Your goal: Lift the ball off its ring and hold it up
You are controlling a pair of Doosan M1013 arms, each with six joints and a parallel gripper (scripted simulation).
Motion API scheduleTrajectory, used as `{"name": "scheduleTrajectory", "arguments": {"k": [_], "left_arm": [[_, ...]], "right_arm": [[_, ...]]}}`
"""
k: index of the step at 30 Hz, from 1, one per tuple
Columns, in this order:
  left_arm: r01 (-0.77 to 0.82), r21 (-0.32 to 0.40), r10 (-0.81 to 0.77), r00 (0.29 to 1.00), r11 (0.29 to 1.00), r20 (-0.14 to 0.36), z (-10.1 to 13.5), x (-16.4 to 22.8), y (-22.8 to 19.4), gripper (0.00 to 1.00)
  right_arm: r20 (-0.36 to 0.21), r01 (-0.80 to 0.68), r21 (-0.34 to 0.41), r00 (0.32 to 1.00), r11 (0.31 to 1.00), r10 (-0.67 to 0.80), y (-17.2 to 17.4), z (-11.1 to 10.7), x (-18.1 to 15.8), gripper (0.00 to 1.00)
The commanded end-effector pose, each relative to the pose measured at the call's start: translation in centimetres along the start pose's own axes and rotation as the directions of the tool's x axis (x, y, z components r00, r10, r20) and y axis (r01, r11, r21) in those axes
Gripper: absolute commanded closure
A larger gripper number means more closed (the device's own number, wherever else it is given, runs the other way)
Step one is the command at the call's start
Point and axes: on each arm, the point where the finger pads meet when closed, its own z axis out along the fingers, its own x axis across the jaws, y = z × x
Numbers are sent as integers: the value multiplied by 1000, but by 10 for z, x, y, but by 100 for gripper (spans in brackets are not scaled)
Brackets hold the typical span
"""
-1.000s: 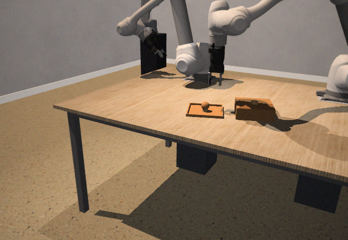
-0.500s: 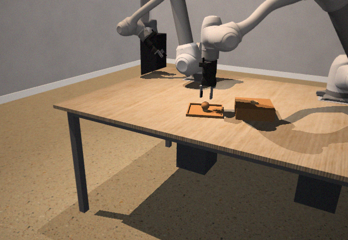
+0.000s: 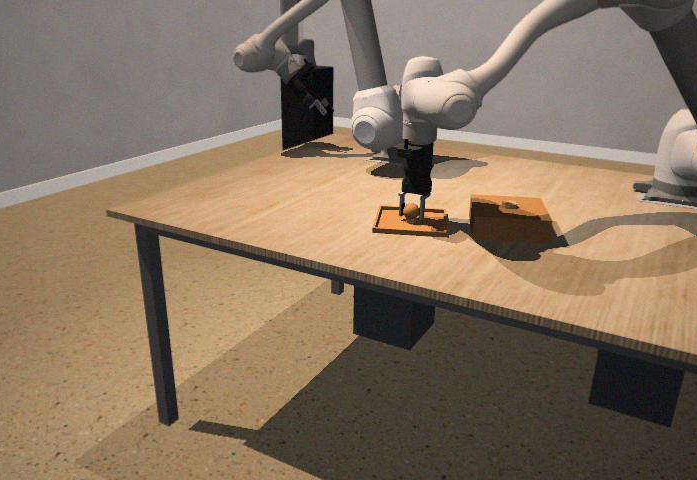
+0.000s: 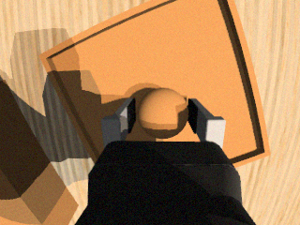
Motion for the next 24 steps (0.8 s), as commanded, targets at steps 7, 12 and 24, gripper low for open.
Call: {"name": "scheduleTrajectory", "arguments": {"k": [7, 12, 24], "left_arm": [[0, 2, 0, 1000, 1000, -1, -2, 0, -1, 100], [0, 2, 0, 1000, 1000, -1, -18, 1, -1, 100], [0, 2, 0, 1000, 1000, -2, -81, 0, 0, 100]], "right_arm": [[0, 0, -1, 1000, 1000, 0, 0, 0, 0, 0], [0, 0, -1, 1000, 1000, 0, 0, 0, 0, 0], [0, 0, -1, 1000, 1000, 0, 0, 0, 0, 0]]}}
